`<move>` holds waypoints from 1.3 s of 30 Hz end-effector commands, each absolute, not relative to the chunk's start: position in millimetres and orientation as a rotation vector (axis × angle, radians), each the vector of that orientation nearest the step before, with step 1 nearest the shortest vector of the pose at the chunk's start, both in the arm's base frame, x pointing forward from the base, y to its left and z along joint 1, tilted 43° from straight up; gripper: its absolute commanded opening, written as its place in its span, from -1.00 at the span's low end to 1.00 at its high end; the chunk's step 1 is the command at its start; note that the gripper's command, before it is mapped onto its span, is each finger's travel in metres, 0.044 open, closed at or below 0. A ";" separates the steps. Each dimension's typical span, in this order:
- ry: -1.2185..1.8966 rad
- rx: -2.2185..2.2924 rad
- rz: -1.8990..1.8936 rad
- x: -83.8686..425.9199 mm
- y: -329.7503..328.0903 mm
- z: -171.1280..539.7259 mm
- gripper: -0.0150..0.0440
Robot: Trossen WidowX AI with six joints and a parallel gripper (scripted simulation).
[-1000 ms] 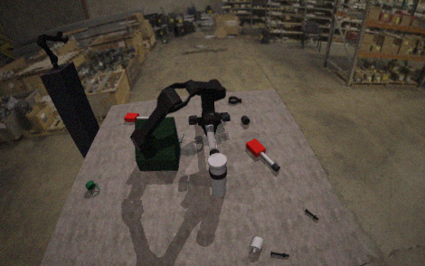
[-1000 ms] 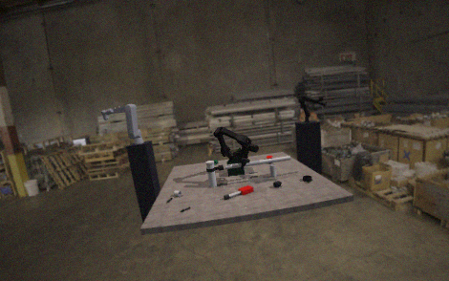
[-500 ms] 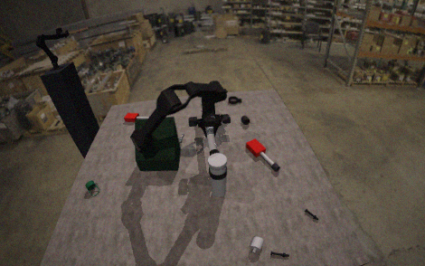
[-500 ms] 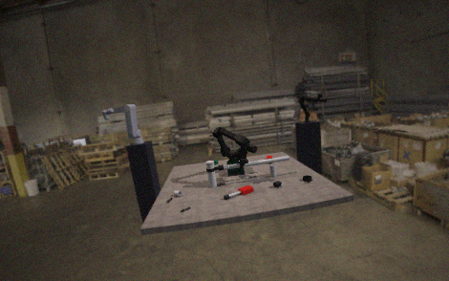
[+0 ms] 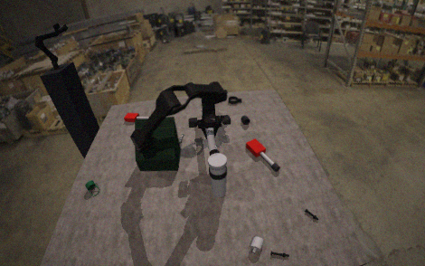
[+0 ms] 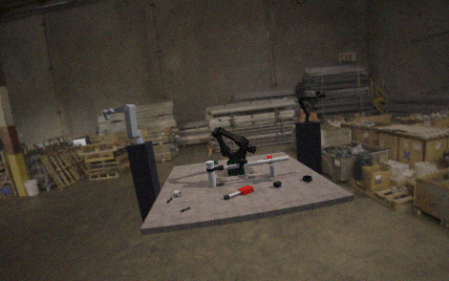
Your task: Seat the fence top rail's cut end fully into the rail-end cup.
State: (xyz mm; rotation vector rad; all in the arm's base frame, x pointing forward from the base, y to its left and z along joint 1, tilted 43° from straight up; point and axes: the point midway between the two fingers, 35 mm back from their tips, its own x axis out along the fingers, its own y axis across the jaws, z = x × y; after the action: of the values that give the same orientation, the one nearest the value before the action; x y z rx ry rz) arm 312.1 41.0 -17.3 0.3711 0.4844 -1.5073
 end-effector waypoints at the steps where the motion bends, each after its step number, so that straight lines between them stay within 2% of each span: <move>1: 0.475 0.363 -1.495 314.3 40.0 -10.8 -0.49; 39: 0.484 0.371 -1.507 312.3 41.0 -16.9 -0.49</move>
State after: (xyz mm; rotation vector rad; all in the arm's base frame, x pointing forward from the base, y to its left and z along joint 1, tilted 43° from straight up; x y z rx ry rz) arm 312.1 41.0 -17.6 0.3722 0.4858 -1.5074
